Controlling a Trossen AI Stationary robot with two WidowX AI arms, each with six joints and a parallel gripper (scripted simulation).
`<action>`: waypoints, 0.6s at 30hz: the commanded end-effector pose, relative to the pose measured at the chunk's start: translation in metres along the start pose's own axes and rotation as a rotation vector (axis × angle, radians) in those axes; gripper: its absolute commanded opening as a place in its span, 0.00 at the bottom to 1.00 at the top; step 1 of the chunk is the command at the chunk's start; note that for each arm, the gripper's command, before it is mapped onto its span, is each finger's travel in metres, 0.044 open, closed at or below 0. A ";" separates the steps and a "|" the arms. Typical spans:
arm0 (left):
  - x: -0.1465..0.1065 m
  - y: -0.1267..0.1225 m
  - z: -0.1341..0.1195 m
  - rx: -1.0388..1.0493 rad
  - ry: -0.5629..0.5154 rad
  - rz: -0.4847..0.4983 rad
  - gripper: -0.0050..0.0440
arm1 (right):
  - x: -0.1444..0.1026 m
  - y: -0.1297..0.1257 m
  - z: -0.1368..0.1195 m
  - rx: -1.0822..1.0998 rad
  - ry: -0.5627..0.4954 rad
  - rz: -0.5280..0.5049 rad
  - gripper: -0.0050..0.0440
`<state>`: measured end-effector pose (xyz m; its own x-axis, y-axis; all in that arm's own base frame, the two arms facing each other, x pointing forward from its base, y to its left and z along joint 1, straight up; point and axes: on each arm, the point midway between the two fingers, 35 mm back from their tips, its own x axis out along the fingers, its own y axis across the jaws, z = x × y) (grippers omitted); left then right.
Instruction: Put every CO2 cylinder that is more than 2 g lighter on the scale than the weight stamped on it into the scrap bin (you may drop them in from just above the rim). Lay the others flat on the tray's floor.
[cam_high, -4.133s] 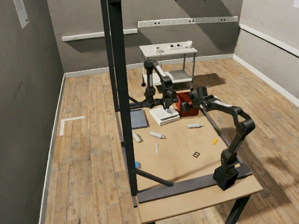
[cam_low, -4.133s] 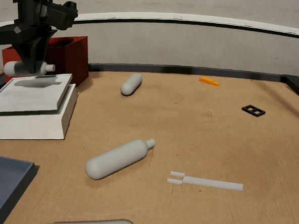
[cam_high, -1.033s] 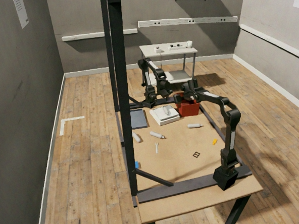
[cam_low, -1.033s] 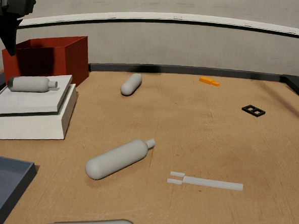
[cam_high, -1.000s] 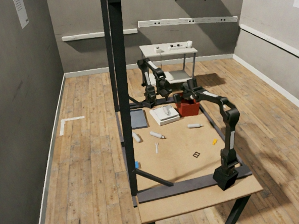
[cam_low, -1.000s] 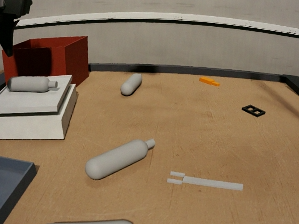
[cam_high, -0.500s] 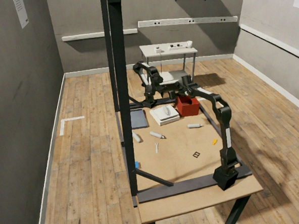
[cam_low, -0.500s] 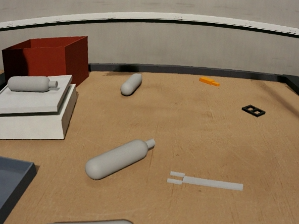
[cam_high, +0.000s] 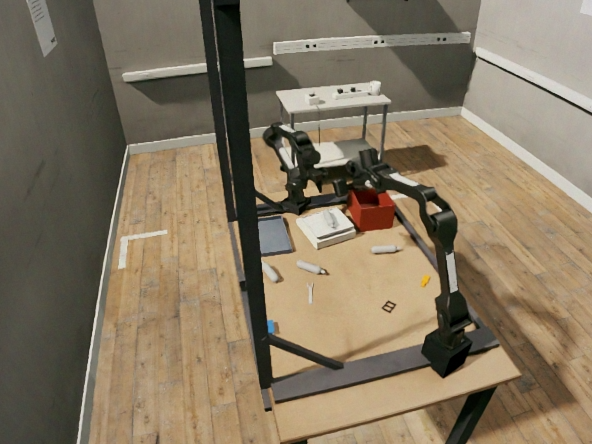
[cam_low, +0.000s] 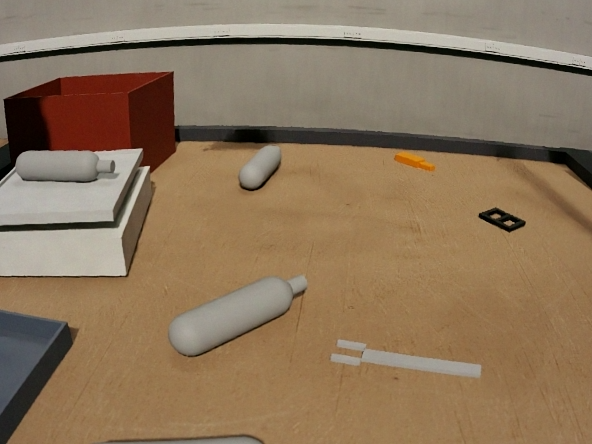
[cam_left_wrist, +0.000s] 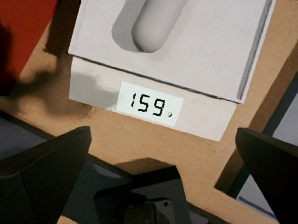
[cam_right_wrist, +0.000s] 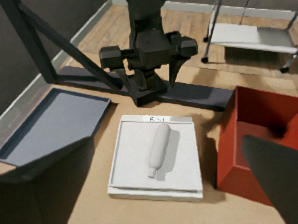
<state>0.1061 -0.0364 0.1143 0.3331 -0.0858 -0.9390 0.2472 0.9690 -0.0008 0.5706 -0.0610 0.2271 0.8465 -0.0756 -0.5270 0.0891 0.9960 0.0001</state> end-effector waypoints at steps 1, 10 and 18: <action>-0.002 0.000 0.002 0.000 -0.008 -0.001 0.95 | -0.011 0.000 0.016 0.000 -0.037 -0.001 1.00; -0.003 -0.005 0.024 0.076 0.001 -0.022 0.62 | -0.029 -0.002 0.010 0.002 -0.042 -0.006 1.00; 0.017 -0.013 0.080 0.278 0.038 -0.079 0.62 | -0.076 -0.007 -0.027 0.005 -0.038 -0.011 1.00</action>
<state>0.1519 -0.0577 0.1219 0.2908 -0.1137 -0.9500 0.4320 0.9015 0.0244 0.5254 -0.0601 0.2236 0.8359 -0.0810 -0.5430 0.0968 0.9953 0.0005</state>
